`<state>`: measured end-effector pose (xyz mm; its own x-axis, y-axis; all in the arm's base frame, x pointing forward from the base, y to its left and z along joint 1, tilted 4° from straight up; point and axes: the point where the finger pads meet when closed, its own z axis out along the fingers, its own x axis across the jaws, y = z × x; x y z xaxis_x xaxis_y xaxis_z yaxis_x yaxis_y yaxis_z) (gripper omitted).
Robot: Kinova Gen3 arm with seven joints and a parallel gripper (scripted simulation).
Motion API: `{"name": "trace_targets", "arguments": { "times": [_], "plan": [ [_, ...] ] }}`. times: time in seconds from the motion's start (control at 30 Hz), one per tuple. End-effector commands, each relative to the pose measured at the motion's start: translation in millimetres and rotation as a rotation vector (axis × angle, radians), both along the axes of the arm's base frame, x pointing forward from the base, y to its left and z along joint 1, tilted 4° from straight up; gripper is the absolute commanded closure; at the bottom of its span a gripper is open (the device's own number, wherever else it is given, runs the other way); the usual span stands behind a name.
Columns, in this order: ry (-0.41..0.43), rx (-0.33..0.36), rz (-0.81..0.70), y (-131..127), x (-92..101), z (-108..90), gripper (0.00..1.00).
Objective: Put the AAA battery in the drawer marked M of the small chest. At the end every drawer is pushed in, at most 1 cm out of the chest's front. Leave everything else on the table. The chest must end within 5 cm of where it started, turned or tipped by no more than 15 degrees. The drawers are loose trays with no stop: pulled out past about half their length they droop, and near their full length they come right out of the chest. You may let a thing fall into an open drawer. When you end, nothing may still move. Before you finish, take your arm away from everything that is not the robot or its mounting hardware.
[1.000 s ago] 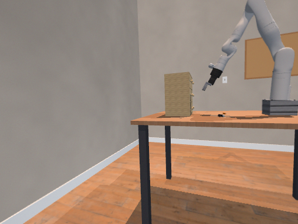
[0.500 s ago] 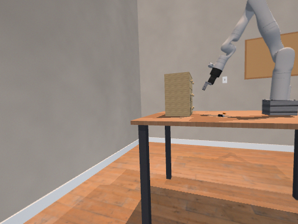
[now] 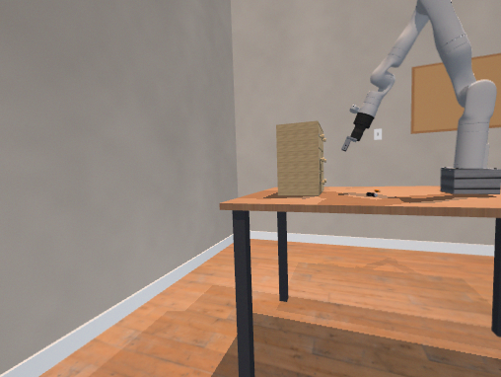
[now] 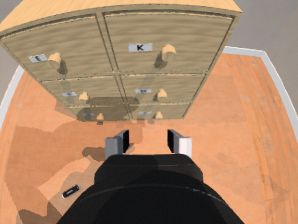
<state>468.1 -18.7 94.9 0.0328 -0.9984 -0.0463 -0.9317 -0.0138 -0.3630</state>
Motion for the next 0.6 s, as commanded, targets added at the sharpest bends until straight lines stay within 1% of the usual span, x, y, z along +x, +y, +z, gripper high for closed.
{"name": "trace_targets", "arguments": {
  "times": [0.0,0.2,0.57],
  "plan": [
    [0.006,-0.004,0.023,11,2.8,3.7,0.00],
    [0.026,-0.007,0.023,10,0.8,5.9,0.00],
    [0.094,-0.009,0.026,9,-4.2,13.9,0.00]
  ]
}}
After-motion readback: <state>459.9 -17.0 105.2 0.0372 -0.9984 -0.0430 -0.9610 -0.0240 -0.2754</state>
